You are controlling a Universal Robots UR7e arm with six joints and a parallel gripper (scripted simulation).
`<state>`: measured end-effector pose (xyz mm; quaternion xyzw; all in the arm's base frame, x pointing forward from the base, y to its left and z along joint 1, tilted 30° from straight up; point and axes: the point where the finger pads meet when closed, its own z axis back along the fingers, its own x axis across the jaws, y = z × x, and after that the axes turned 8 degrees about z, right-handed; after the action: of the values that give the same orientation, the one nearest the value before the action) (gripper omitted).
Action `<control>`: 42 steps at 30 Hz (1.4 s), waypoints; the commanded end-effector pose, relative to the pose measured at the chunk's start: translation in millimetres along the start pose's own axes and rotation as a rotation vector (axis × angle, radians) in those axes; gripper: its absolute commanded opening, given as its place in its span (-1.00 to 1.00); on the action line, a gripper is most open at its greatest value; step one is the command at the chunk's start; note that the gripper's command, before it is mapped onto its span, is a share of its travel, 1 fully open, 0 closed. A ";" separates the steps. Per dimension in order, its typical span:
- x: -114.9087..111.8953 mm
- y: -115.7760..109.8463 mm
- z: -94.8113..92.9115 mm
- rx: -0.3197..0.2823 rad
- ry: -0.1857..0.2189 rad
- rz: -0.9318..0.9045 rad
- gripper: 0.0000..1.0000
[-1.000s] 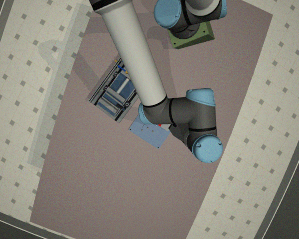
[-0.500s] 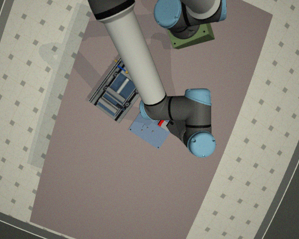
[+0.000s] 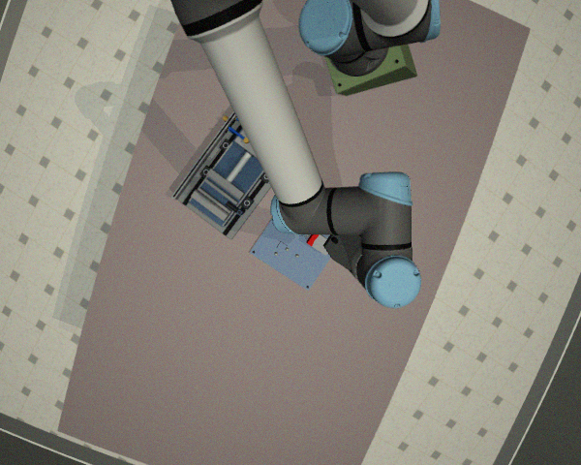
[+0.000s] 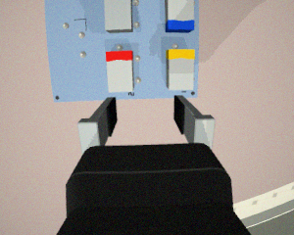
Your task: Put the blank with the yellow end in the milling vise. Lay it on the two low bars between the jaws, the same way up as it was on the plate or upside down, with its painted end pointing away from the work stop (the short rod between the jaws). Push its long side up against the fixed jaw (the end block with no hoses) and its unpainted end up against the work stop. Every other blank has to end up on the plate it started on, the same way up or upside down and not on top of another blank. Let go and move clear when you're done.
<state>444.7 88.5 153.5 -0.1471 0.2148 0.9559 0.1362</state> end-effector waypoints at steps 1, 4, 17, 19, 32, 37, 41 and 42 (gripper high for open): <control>-0.3 -0.1 0.7 -0.001 0.001 0.000 1.00; -0.3 -0.3 2.3 -0.001 0.001 0.000 1.00; -0.3 -0.5 4.8 -0.001 0.001 0.000 1.00; -0.3 -0.5 4.8 -0.001 0.001 0.000 1.00; -0.3 -0.6 6.9 -0.001 0.001 0.000 1.00; -0.4 -2.4 7.4 -0.001 0.001 0.000 1.00; -0.6 -9.4 9.8 -0.001 0.001 0.000 1.00; -0.6 -9.4 9.8 -0.001 0.001 0.000 1.00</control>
<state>444.7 96.3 158.6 -0.1471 0.2148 0.9559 0.1362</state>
